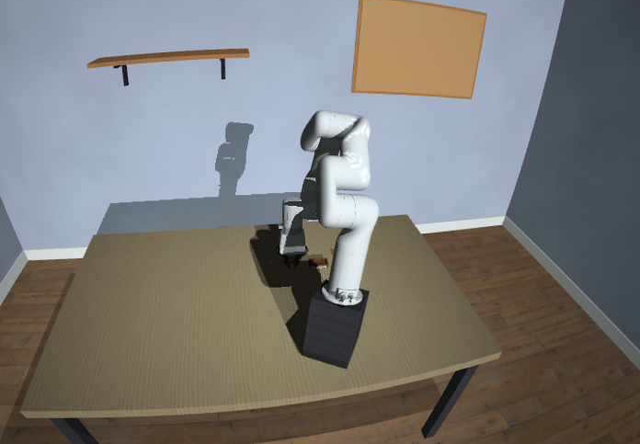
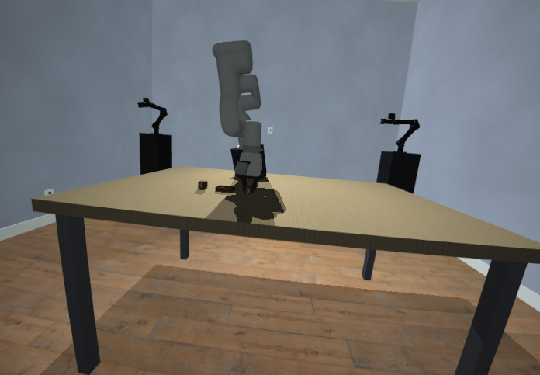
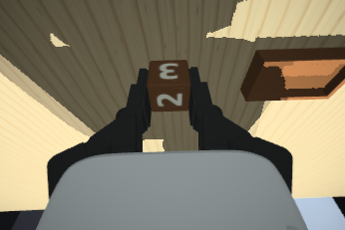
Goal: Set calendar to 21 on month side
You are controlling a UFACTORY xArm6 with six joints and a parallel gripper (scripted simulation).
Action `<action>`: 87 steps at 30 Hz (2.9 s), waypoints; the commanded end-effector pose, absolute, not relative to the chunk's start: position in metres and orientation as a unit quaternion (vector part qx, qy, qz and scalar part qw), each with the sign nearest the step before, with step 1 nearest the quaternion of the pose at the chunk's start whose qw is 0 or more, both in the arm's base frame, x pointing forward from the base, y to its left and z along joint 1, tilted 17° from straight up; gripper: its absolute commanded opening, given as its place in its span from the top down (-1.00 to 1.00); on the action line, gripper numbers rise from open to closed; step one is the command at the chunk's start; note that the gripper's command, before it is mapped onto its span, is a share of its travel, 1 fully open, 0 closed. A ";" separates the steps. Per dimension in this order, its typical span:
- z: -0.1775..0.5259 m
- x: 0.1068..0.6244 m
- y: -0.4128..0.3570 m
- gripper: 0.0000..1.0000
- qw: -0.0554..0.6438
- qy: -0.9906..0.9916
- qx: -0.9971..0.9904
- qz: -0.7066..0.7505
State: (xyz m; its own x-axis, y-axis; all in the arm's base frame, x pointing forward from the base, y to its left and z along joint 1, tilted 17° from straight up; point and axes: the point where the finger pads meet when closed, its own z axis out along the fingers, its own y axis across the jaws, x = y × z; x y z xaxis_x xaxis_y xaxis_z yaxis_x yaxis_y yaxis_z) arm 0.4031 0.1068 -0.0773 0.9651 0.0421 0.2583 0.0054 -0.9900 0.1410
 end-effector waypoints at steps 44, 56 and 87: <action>0.029 0.381 0.077 0.43 0.068 0.012 0.989 0.129; 0.045 0.376 -0.004 0.43 0.069 0.012 0.989 0.133; 0.006 0.387 -0.010 0.43 0.069 0.012 0.989 0.133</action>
State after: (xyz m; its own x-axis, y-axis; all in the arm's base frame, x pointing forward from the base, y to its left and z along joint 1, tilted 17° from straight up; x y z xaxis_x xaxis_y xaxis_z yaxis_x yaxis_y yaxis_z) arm 0.3829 -0.0086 0.0127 0.9679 0.0412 0.2478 0.0083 -0.9911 0.1325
